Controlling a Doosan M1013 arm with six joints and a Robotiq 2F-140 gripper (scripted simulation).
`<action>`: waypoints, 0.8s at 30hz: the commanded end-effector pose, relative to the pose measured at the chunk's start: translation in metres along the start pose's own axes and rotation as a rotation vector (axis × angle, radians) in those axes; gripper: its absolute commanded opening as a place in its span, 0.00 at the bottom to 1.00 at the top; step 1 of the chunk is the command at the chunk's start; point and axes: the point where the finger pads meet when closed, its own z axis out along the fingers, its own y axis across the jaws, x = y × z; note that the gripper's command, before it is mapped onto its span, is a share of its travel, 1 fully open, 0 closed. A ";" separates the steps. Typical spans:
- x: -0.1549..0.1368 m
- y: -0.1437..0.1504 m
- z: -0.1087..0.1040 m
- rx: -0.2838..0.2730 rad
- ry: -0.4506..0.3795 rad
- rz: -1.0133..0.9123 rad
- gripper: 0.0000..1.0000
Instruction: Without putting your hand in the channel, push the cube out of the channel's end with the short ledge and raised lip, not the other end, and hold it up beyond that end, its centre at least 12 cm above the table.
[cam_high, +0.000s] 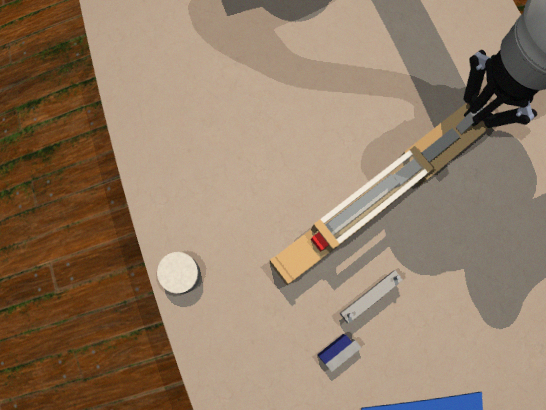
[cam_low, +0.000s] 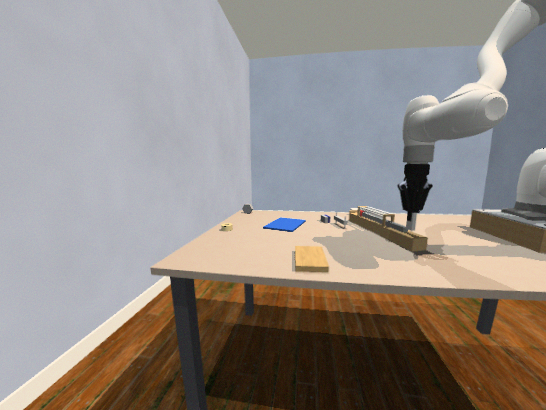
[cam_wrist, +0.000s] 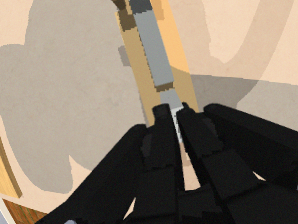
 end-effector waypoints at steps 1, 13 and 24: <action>0.000 0.000 0.005 0.000 0.000 0.000 0.00; 0.003 0.000 0.012 0.000 0.000 0.000 0.00; 0.012 0.000 0.012 0.000 0.000 0.000 0.00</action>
